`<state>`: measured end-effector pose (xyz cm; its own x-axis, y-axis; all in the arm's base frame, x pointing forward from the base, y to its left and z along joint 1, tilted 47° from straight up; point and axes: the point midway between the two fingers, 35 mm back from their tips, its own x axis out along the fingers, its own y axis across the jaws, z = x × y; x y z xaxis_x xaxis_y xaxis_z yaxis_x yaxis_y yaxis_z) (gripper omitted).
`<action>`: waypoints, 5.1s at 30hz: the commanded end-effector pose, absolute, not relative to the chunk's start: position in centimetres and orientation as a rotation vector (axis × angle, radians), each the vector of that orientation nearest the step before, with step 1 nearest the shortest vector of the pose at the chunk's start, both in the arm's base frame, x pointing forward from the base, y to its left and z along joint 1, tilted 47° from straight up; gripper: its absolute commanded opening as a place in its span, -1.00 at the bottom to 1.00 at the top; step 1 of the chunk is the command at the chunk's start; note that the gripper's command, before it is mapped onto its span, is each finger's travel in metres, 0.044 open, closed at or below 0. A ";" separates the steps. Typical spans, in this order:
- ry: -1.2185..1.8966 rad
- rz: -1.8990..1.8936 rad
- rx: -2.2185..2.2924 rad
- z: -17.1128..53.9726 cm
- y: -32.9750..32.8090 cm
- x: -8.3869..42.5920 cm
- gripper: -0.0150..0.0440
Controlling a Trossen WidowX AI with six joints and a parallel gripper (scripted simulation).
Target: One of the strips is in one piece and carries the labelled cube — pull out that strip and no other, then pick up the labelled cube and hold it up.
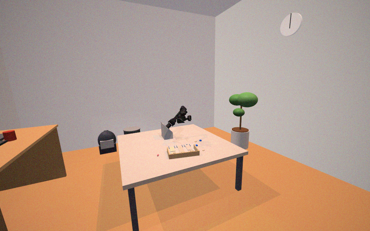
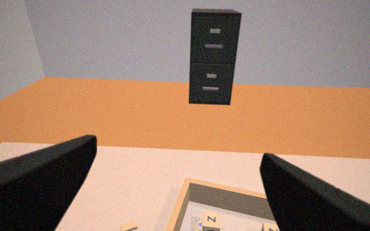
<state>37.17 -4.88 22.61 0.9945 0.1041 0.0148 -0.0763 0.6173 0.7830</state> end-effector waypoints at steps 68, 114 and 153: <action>1.476 0.480 0.795 0.3 5.1 38.7 -0.49; 1.475 0.483 0.799 -2.9 9.0 38.8 -0.49; 1.476 0.483 0.800 -3.0 9.5 37.0 -0.49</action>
<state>37.84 9.17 -2.82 0.0810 0.7251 -0.6838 0.1749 0.6651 0.7260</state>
